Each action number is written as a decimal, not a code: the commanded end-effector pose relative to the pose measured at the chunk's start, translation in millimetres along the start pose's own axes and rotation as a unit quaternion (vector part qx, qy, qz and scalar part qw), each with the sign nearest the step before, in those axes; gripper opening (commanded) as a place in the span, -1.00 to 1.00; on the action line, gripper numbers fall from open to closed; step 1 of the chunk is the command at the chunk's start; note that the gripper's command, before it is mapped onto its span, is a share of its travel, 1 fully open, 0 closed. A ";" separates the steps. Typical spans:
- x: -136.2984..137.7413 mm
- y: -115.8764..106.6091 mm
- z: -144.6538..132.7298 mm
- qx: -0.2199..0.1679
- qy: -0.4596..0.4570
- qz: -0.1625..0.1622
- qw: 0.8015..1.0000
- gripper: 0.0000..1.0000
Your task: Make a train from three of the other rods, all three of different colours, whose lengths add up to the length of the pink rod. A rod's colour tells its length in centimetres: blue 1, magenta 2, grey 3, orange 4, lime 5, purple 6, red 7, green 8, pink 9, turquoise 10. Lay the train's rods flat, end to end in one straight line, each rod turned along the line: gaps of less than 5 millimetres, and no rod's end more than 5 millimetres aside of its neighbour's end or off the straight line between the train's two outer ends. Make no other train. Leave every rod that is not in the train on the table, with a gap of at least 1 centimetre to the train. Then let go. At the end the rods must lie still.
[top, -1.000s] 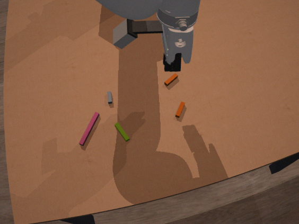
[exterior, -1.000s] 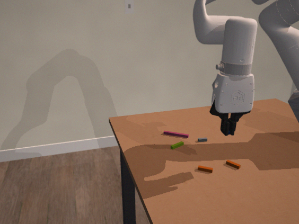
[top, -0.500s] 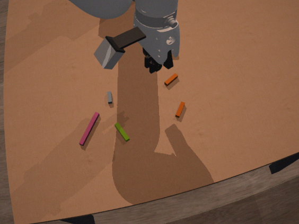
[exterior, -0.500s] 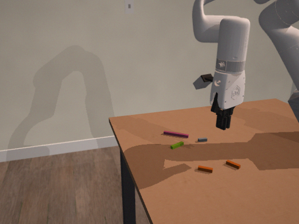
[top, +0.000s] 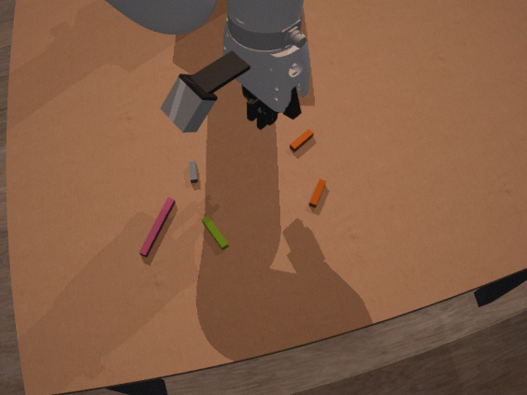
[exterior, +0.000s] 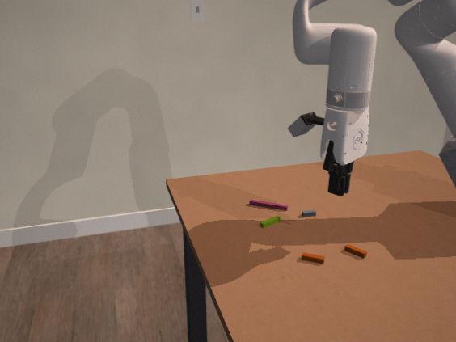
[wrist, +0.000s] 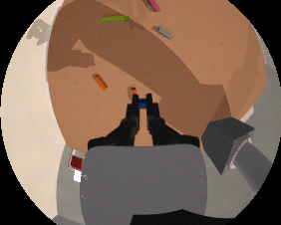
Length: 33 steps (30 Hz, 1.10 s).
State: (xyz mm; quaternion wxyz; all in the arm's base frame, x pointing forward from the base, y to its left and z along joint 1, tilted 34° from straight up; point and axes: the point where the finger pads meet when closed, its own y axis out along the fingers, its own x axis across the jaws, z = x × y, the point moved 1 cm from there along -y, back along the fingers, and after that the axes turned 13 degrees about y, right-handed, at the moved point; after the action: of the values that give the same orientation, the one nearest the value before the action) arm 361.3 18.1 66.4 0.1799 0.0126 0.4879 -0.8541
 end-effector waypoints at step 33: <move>-1.5 76.2 1.4 0.000 0.000 0.001 1.000 -0.92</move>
State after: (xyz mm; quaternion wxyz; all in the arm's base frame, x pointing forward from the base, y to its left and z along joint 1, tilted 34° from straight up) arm 384.4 -17.0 6.1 0.1780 0.0108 0.4886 -0.8541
